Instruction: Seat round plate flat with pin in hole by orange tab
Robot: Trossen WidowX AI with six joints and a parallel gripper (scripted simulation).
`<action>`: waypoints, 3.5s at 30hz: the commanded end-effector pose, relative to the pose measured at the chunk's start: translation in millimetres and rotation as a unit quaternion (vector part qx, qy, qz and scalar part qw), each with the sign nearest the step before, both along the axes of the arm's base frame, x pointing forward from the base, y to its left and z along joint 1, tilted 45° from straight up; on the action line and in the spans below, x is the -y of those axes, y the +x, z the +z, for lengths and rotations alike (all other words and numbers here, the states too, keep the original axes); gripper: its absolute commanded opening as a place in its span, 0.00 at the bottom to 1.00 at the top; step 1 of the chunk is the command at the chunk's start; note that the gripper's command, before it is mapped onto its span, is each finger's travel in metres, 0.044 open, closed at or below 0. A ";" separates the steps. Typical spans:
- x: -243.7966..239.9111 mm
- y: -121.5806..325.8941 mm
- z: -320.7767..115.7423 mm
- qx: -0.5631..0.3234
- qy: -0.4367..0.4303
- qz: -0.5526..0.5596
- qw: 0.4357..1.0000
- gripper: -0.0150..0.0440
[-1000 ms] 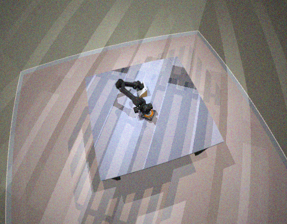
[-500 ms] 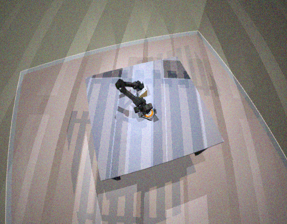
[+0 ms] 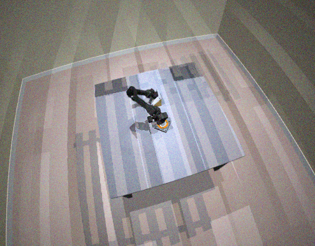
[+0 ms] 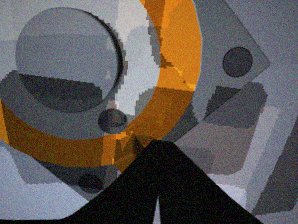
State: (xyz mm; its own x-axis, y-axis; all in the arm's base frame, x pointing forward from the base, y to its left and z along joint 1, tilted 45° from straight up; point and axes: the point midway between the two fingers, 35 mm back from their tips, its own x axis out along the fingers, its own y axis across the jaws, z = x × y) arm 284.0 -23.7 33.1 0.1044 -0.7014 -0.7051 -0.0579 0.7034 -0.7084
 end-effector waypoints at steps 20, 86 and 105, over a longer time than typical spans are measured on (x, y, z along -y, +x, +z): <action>-7.1 -13.8 -10.8 -0.007 0.004 -0.002 1.000 0.25; -24.5 -22.1 -28.0 -0.007 0.005 -0.002 1.000 0.25; -25.6 -22.4 -28.9 -0.007 0.005 -0.002 1.000 0.25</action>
State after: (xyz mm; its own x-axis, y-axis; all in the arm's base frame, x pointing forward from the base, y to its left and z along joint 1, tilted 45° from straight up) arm 263.4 -2.2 9.7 0.1019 -0.7087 -0.6982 -0.0564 0.6966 -0.7153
